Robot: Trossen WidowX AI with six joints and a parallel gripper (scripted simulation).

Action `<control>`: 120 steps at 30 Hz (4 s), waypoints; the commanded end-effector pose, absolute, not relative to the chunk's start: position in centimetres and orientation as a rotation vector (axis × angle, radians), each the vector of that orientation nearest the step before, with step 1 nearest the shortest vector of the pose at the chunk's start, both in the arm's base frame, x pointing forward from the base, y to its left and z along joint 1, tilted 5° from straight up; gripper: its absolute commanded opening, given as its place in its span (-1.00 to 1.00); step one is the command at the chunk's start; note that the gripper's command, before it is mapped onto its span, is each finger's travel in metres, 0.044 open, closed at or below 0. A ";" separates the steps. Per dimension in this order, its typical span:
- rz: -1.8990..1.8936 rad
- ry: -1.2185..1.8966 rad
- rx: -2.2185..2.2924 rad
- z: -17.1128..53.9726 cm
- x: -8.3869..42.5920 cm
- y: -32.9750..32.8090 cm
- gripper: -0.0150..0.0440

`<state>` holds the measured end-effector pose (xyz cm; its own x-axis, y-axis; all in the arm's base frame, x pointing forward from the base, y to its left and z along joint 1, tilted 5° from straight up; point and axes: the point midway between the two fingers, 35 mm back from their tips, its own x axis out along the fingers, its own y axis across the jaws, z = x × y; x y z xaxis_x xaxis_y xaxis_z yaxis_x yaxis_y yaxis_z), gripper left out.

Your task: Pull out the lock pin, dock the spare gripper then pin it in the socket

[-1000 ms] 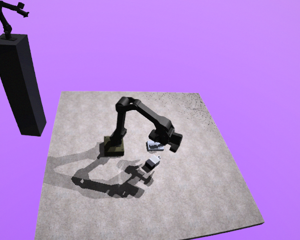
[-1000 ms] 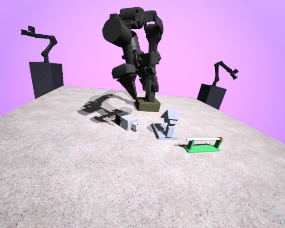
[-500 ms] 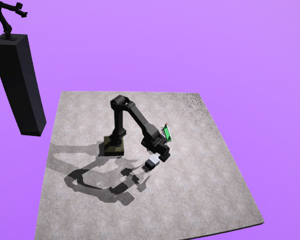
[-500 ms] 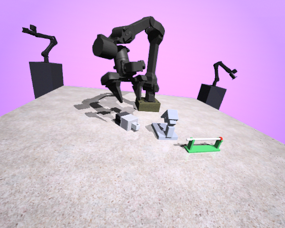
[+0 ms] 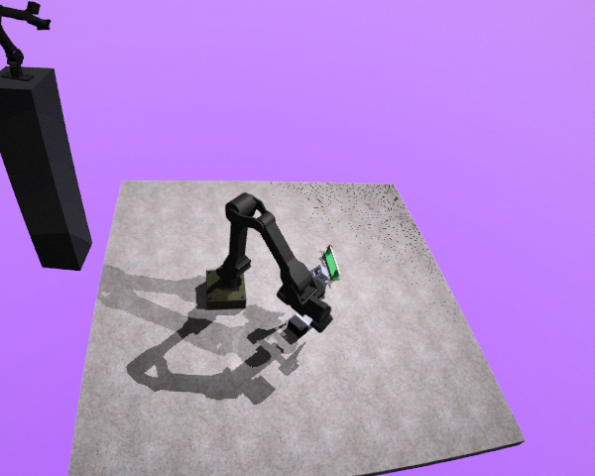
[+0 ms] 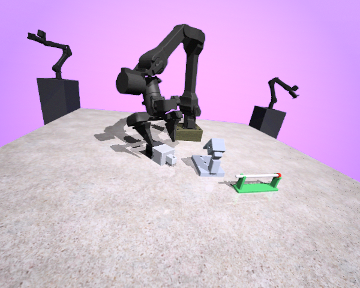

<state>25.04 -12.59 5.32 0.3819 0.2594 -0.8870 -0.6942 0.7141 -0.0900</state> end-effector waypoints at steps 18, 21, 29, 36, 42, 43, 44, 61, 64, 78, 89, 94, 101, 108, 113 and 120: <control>0.648 1.008 -0.491 1.7 24.9 -12.8 1.00; 0.648 1.008 -0.491 1.2 24.9 -12.8 1.00; 0.649 1.008 -0.491 0.0 24.8 -12.9 1.00; 0.649 1.008 -0.491 -0.1 24.7 -12.9 0.64; 0.649 1.008 -0.491 -0.1 24.7 -12.9 0.38; 0.649 1.008 -0.491 -0.1 24.7 -12.9 0.35; 0.649 1.008 -0.491 -0.1 24.8 -12.9 0.33; 0.648 1.007 -0.492 6.0 25.2 -12.8 -0.49; 0.648 1.007 -0.492 7.7 25.1 -12.6 -0.49; 0.650 1.012 -0.492 11.2 24.4 -11.8 -0.49; 0.674 1.100 -0.464 10.3 24.2 -10.5 -0.49; 0.690 1.182 -0.446 9.5 23.8 -9.4 -0.49; 0.703 1.296 -0.435 8.6 23.3 -7.9 -0.49; 0.704 1.406 -0.440 7.9 22.6 -6.7 -0.49; 0.698 1.485 -0.453 7.5 22.1 -5.9 -0.49; 0.678 1.594 -0.488 7.0 21.3 -5.0 -0.49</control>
<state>21.64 -5.32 7.11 -0.1066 0.0955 -0.9897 -0.6645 0.7336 0.1424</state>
